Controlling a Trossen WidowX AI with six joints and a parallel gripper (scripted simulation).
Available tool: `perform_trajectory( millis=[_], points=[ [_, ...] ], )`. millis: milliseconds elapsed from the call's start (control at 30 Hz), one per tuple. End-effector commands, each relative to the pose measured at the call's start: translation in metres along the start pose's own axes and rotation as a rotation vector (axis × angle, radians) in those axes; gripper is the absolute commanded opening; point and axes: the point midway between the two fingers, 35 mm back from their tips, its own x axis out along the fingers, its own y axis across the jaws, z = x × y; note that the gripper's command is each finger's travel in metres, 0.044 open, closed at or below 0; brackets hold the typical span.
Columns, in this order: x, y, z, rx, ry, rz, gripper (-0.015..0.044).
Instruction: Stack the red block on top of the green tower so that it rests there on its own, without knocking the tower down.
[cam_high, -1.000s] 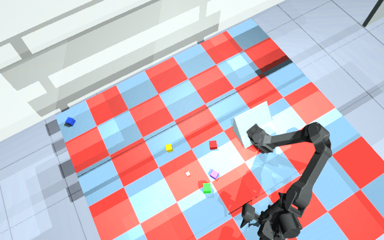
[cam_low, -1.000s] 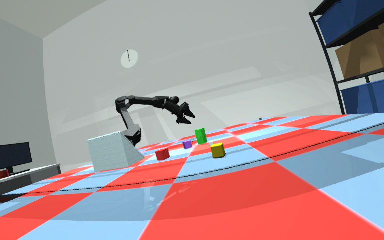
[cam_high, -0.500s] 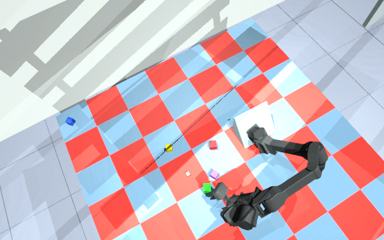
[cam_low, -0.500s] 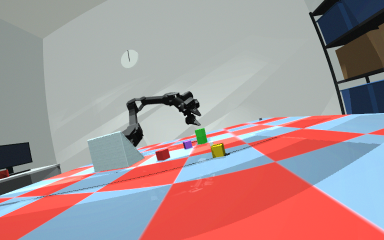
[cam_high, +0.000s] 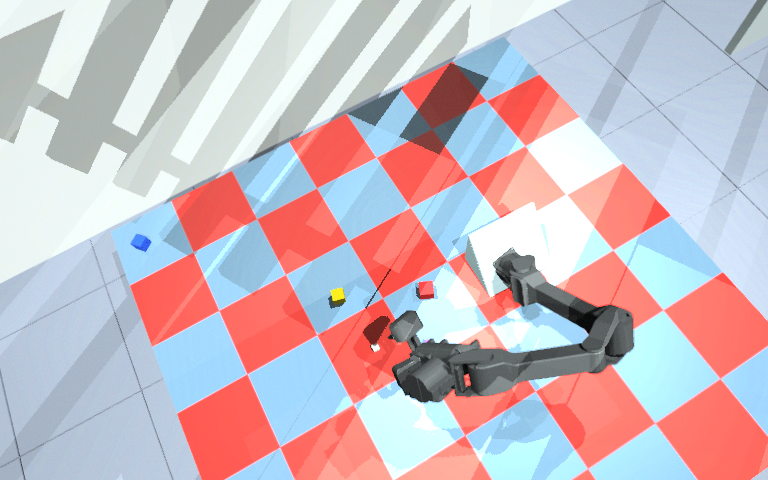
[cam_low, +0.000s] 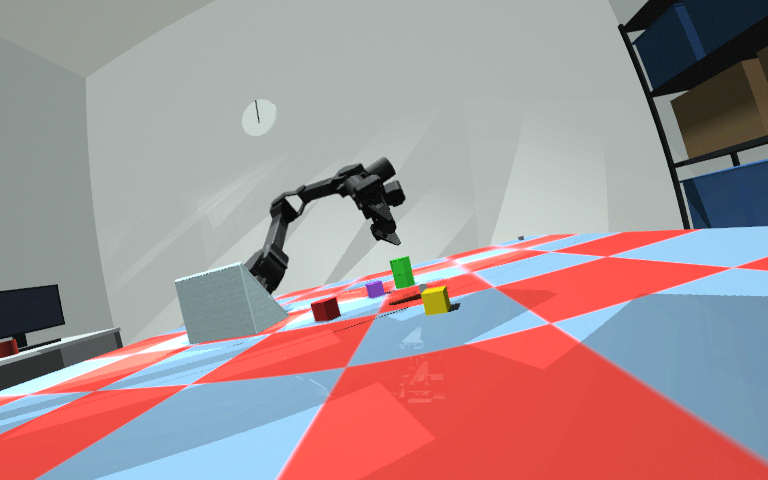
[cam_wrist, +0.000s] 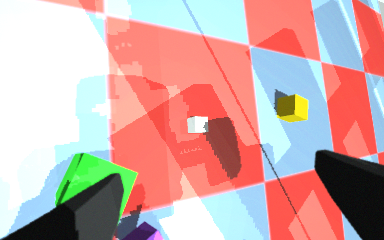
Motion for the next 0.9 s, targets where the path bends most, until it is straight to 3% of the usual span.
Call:
perform_trajectory(
  millis=[0,467,867],
  points=[
    [0.015,-0.024,-0.018,0.046,0.095,0.015,0.044],
    [0.039,-0.095,-0.107,0.326,0.42,0.22,0.044],
    [0.032,-0.107,-0.16,0.559,0.514,0.472,0.044]
  ],
)
